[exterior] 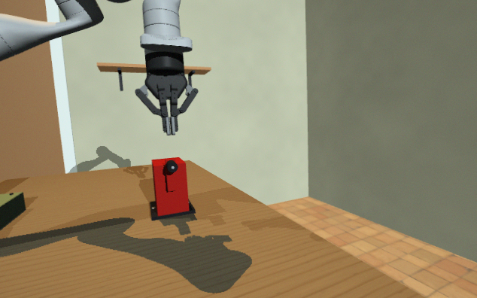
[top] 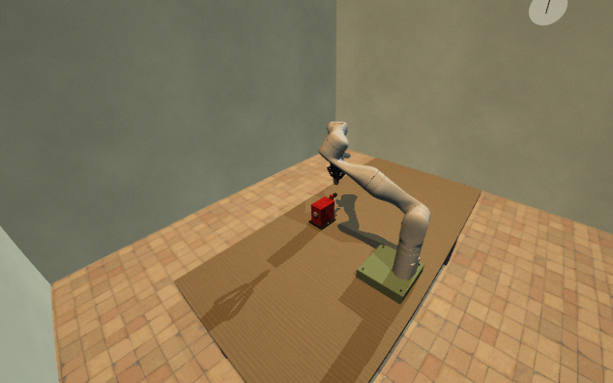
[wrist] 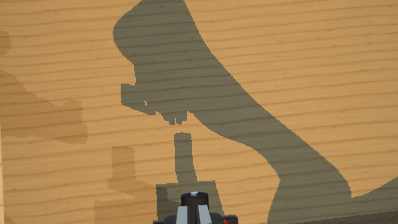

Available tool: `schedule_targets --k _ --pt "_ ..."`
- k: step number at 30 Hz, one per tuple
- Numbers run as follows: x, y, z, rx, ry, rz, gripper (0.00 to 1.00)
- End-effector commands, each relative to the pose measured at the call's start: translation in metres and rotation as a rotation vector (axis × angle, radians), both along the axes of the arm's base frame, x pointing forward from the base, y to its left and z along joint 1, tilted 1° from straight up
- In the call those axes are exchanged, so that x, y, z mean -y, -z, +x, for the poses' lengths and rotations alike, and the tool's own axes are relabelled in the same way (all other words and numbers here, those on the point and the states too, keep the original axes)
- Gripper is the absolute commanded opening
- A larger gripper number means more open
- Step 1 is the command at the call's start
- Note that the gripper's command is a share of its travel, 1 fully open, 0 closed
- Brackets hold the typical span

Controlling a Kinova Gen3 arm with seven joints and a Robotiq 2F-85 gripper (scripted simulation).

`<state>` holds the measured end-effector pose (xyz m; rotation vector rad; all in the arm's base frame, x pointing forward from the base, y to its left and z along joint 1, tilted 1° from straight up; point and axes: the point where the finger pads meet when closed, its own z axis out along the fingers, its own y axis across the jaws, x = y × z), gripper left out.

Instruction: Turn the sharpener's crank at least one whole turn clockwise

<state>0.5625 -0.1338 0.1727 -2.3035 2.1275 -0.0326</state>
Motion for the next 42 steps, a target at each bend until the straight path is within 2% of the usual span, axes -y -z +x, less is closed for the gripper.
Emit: schedule_targets --k 1,14,15,42 --pt "0.0032 -0.0029 -0.0014 -0.004 -0.008 -0.006 0.0" --pt "0.0032 -0.0029 -0.0014 -0.004 -0.008 -0.006 0.0" --pt "0.0032 -0.0029 -0.0014 -0.004 -0.008 -0.006 0.53" --pt "0.0032 -0.0029 -0.0014 -0.004 -0.008 -0.006 0.53"
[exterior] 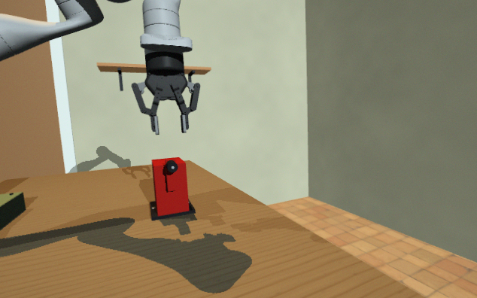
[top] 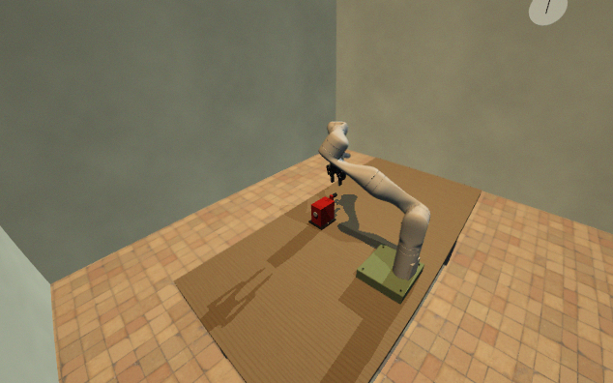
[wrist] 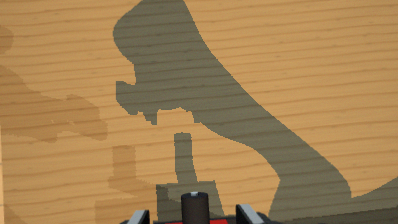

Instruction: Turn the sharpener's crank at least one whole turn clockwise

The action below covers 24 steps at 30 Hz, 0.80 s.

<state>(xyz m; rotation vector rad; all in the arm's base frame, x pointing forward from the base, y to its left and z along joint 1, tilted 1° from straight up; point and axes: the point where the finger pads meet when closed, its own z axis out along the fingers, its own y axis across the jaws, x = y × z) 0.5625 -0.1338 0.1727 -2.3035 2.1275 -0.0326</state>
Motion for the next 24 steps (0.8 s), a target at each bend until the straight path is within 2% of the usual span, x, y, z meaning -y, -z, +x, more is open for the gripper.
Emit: schedule_targets --k 1,24 --pt "0.0032 -0.0029 -0.0014 -0.004 -0.008 -0.006 0.53" --pt "0.0036 0.0039 -0.0035 -0.007 -0.003 -0.004 0.53"
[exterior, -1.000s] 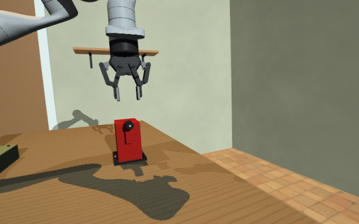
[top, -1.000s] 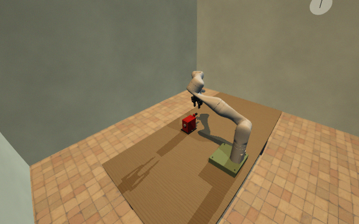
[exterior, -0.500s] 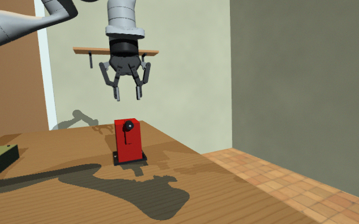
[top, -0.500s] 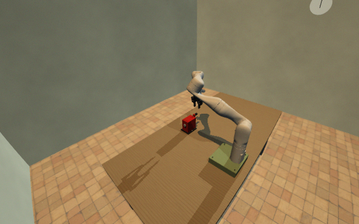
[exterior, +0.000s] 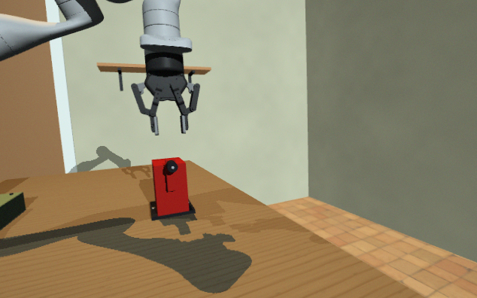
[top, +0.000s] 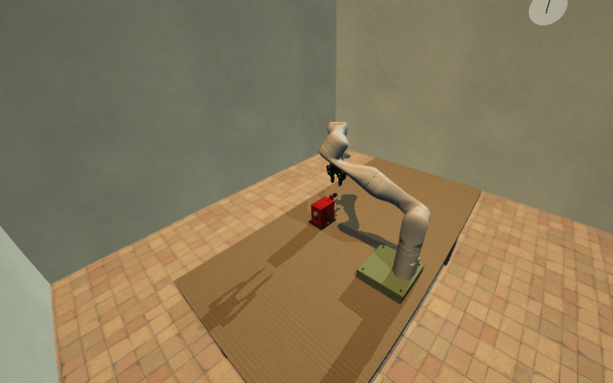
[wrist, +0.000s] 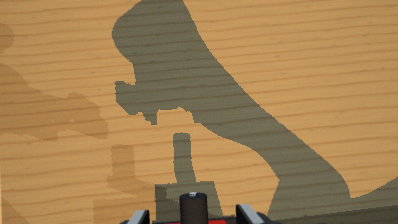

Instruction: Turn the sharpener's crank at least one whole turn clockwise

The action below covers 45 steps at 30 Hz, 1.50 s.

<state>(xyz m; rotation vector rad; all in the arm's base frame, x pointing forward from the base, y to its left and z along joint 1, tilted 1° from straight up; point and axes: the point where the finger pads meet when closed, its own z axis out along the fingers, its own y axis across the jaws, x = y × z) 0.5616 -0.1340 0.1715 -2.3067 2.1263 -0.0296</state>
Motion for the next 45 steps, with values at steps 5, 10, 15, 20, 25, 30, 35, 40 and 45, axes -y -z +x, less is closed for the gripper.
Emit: schedule_targets --k 5,10,15,20,25,30,35,40,45 --pt "0.003 0.008 -0.002 -0.005 -0.001 -0.004 0.53" --pt "0.004 0.015 -0.002 -0.005 -0.001 -0.004 0.53" --pt "0.004 0.019 -0.002 -0.005 -0.001 -0.004 0.53" --pt "0.004 0.027 -0.002 -0.005 -0.001 -0.004 0.53" --pt "0.004 0.034 -0.001 -0.005 -0.001 -0.004 0.53" --pt "0.004 0.037 -0.001 -0.005 -0.001 -0.004 0.53" --pt "0.004 0.042 -0.001 -0.005 -0.001 -0.004 0.53" --pt "0.004 0.045 -0.001 -0.004 -0.002 -0.004 0.53" --pt "0.004 0.045 -0.001 -0.004 -0.002 -0.004 0.53"
